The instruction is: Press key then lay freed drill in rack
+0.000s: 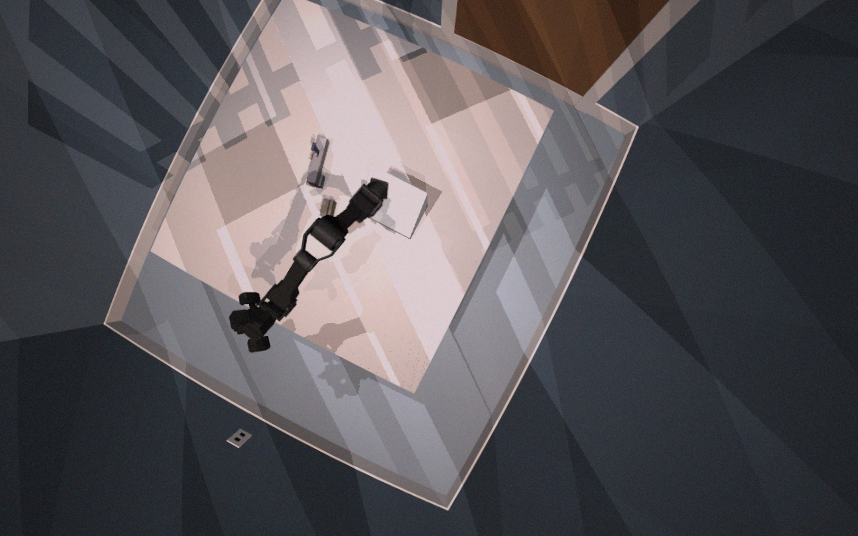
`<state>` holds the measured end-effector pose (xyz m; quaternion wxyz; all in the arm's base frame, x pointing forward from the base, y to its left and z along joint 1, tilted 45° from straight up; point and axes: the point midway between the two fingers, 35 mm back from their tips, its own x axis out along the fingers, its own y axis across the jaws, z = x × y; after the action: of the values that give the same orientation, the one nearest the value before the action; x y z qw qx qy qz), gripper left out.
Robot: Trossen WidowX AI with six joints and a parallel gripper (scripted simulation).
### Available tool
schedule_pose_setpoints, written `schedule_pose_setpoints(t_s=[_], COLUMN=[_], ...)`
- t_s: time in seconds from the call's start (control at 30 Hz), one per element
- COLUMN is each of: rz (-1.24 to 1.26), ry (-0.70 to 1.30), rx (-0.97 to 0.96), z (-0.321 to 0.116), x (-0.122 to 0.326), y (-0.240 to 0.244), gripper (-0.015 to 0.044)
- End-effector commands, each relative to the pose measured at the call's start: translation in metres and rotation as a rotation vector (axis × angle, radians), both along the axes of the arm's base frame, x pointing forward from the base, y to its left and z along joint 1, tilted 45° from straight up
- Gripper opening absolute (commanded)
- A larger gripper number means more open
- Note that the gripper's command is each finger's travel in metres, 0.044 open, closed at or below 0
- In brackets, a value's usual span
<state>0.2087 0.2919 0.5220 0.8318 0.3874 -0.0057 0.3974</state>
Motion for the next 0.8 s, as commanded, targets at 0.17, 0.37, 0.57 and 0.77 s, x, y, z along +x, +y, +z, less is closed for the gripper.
schedule_pose_setpoints(t_s=[0.17,0.37,0.57,0.77], rz=[-0.168,-0.211,-0.183,-0.076], ry=[0.075,0.191,0.346,0.537], rx=[-0.502,-0.799,-1.034,-1.181], z=[-0.119,-0.203,-0.284,-0.363], x=[0.107,0.166,0.206,0.218], y=[-0.006,-0.047,-0.110,-0.182], gripper=[0.0000,0.0000,0.0000,0.0000])
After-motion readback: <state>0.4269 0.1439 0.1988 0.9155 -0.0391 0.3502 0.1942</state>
